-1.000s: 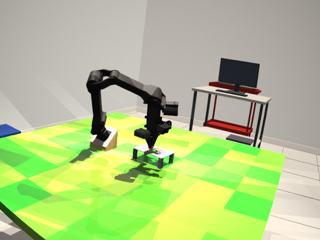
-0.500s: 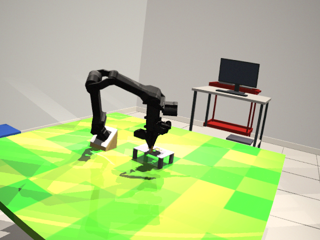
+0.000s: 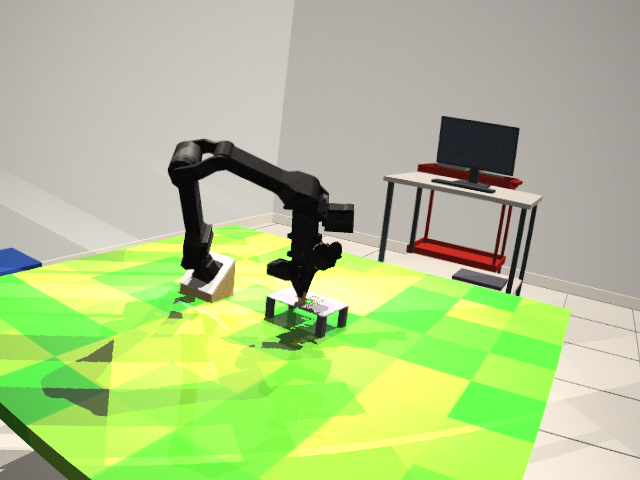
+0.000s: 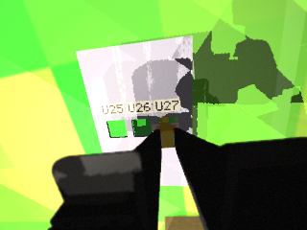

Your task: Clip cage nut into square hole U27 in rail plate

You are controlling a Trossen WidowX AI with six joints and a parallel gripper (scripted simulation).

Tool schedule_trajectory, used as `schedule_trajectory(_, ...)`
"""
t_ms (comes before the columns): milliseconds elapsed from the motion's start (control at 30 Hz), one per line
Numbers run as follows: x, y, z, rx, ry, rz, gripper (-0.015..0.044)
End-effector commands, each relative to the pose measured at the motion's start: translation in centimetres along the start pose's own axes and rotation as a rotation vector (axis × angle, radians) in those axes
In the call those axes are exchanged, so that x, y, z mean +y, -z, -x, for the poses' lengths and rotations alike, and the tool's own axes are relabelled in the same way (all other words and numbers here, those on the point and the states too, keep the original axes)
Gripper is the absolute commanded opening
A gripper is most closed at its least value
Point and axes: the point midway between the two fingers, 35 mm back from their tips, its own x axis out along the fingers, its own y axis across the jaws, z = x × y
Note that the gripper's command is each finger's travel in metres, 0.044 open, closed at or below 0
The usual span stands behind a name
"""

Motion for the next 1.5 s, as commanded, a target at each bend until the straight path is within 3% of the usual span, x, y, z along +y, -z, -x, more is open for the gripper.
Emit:
schedule_trajectory(0, -0.01, 0.07, -0.09, 0.003, -0.010, 0.003, 0.0032)
schedule_trajectory(1467, -0.36, 0.07, -0.23, 0.003, -0.086, 0.004, 0.0032)
